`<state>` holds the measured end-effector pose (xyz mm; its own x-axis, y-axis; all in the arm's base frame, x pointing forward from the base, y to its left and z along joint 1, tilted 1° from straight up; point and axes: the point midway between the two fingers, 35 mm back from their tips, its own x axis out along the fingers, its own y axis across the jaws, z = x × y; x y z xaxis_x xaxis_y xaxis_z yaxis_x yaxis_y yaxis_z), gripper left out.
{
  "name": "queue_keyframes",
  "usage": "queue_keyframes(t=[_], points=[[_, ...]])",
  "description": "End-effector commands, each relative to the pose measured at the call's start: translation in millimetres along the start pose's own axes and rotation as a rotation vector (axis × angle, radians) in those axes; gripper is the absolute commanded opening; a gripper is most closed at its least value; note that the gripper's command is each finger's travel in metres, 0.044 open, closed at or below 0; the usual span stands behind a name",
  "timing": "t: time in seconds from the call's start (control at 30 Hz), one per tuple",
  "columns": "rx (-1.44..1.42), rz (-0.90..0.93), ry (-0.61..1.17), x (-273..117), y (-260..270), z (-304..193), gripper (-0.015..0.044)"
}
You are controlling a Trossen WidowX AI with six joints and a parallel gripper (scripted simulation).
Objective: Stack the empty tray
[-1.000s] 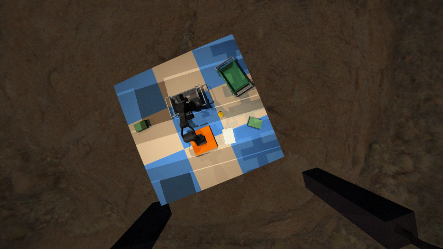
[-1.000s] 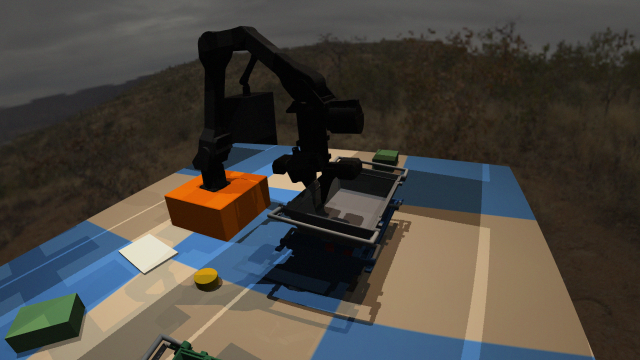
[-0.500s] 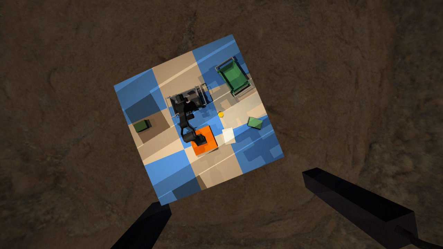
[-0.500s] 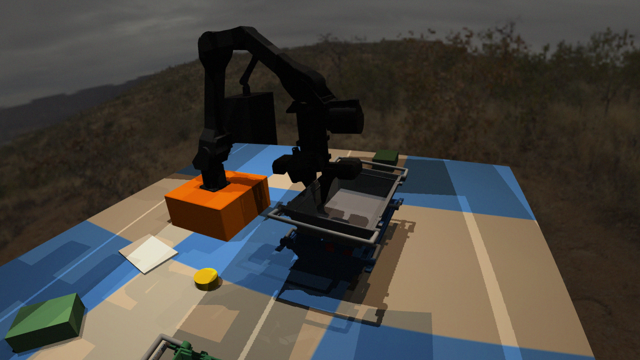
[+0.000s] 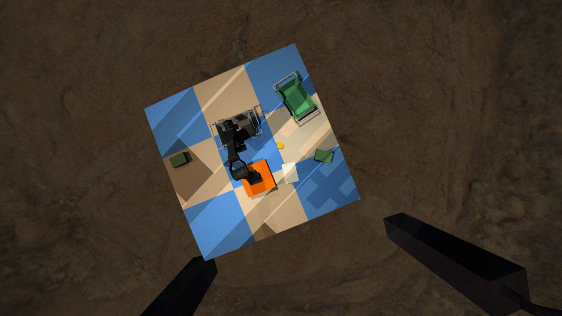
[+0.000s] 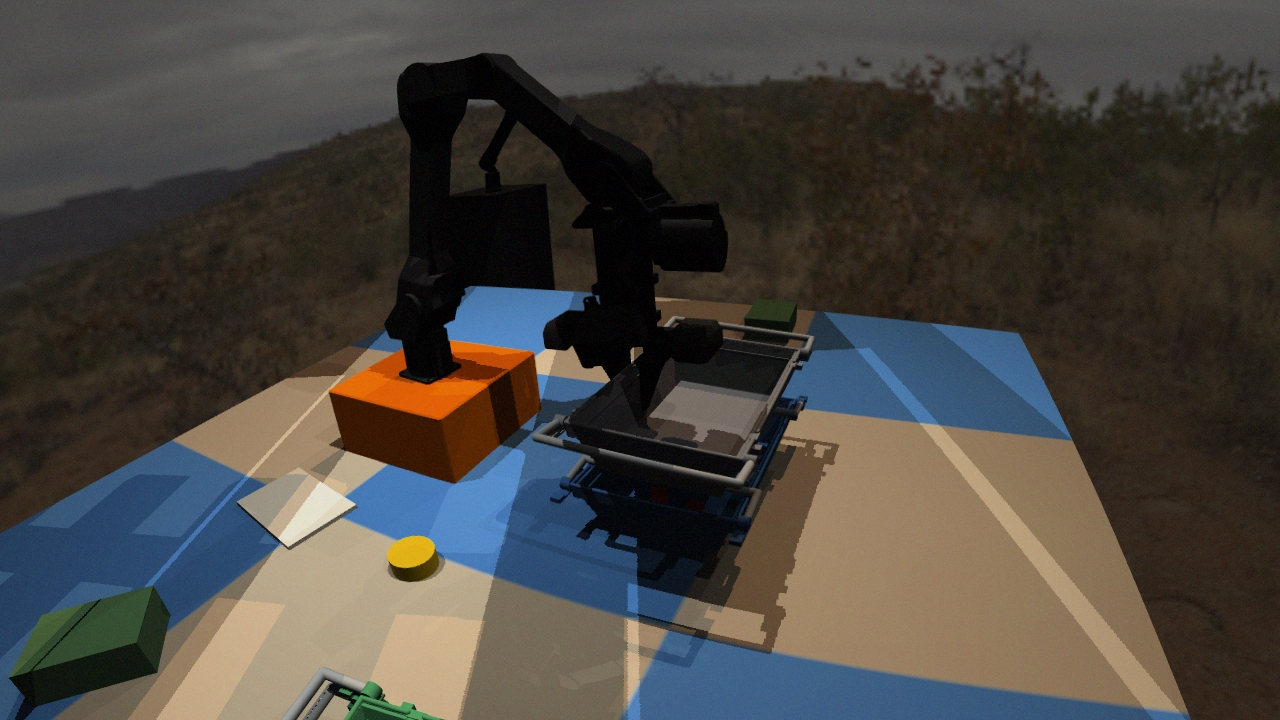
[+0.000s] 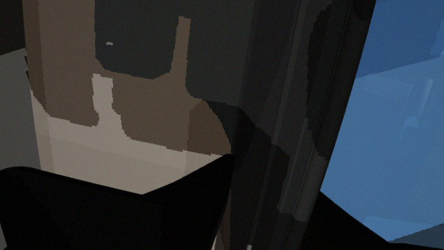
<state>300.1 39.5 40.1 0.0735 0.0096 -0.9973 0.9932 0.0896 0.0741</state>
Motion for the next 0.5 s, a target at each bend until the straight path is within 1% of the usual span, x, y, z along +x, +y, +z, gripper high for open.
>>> queue_keyframes(t=[0.0, 0.47], points=[[0.004, -0.027, 0.0, 5.7, -5.0, 0.0, 0.0147], [0.004, -0.027, 0.0, 5.7, -5.0, 0.0, 0.0352]])
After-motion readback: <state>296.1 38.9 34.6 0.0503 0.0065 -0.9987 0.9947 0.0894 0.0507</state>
